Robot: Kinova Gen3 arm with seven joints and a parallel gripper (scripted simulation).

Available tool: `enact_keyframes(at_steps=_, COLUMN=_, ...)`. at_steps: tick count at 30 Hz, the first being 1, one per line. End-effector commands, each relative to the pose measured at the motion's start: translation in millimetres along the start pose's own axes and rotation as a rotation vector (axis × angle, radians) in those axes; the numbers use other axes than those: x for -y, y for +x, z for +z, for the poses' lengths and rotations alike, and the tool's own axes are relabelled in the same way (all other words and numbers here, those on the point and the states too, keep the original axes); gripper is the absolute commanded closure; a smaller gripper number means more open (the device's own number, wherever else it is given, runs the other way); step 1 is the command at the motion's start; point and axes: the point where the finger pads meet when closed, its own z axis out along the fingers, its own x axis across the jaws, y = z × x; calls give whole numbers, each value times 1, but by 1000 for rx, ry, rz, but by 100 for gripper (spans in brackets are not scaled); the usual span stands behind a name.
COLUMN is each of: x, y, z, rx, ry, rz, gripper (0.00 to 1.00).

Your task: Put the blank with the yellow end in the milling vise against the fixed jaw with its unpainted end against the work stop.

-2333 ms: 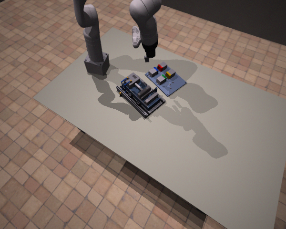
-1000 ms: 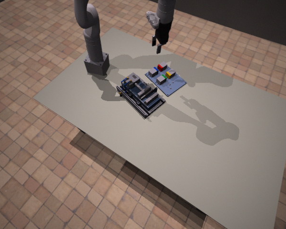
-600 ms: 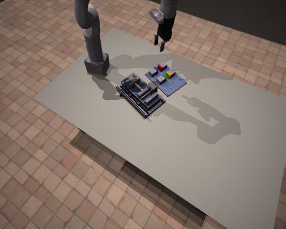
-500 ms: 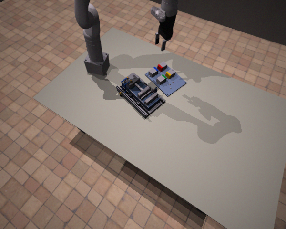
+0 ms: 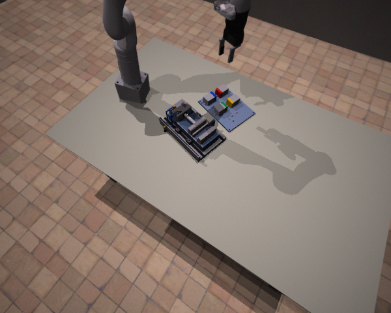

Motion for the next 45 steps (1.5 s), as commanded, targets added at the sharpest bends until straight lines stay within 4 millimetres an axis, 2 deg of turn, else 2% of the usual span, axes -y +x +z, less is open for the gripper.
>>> enact_keyframes(at_steps=1, x=-17, y=6, z=-2, rx=-4, ry=7, rz=-15, gripper=0)
enact_keyframes(at_steps=4, x=-28, y=7, z=-4, rx=-1, ry=10, rz=-23, gripper=0)
enact_keyframes(at_steps=7, x=-22, y=3, z=-5, rx=5, ry=3, rz=-14, gripper=0)
enact_keyframes(at_steps=21, x=-47, y=11, z=-7, rx=-1, ry=10, rz=-23, gripper=0)
enact_keyframes(at_steps=45, x=-37, y=11, z=-5, rx=-3, ry=12, rz=-23, gripper=0)
